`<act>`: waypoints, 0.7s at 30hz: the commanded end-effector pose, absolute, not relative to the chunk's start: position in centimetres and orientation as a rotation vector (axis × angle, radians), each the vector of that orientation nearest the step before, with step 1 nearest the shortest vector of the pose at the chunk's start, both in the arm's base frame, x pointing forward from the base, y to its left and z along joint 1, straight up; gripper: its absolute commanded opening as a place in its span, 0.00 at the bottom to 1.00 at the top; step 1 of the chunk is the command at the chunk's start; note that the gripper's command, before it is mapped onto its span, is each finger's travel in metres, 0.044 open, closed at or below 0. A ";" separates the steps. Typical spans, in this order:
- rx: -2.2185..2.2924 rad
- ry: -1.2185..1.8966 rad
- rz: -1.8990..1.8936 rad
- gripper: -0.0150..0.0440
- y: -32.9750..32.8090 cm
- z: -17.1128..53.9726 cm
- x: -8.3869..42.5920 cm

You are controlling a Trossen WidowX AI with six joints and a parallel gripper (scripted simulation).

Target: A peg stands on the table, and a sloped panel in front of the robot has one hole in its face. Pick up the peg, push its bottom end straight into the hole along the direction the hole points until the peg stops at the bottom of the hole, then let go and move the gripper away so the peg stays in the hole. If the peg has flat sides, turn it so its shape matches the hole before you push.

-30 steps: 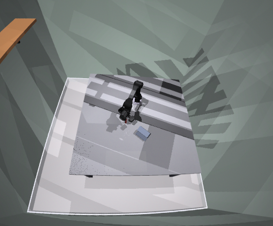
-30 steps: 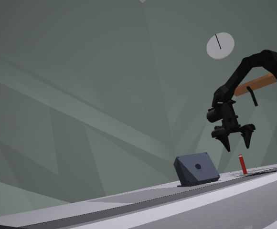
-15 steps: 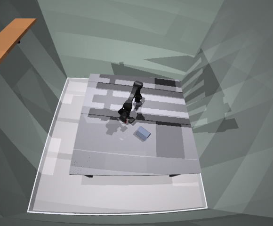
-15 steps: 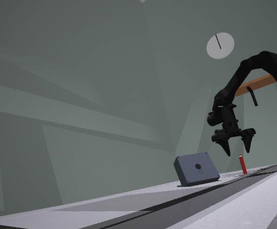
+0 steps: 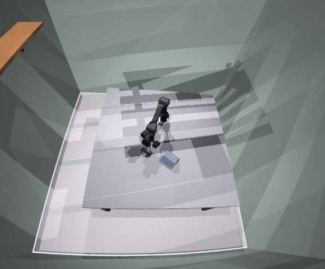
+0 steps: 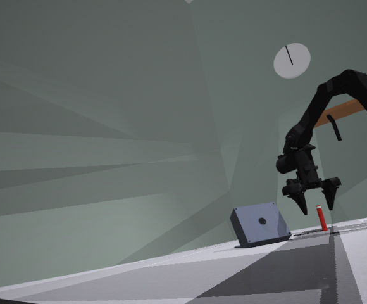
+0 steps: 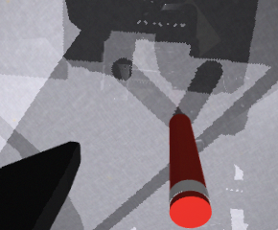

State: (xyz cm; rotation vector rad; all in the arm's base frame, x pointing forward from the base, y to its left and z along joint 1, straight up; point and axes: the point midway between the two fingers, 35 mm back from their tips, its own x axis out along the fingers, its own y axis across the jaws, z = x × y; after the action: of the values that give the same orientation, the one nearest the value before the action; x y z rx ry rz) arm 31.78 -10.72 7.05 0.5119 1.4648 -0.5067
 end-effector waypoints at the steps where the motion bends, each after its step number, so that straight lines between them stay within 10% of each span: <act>1: 0.520 1.479 -0.509 1.00 -10.5 5.9 31.5; 15: 0.520 1.480 -0.509 1.00 -10.5 5.0 31.4; 21: 0.512 1.472 -0.507 0.73 -10.7 5.3 31.6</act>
State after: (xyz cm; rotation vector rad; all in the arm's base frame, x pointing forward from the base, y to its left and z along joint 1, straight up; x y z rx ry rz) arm 31.60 -10.66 5.30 0.5121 1.4728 -0.5076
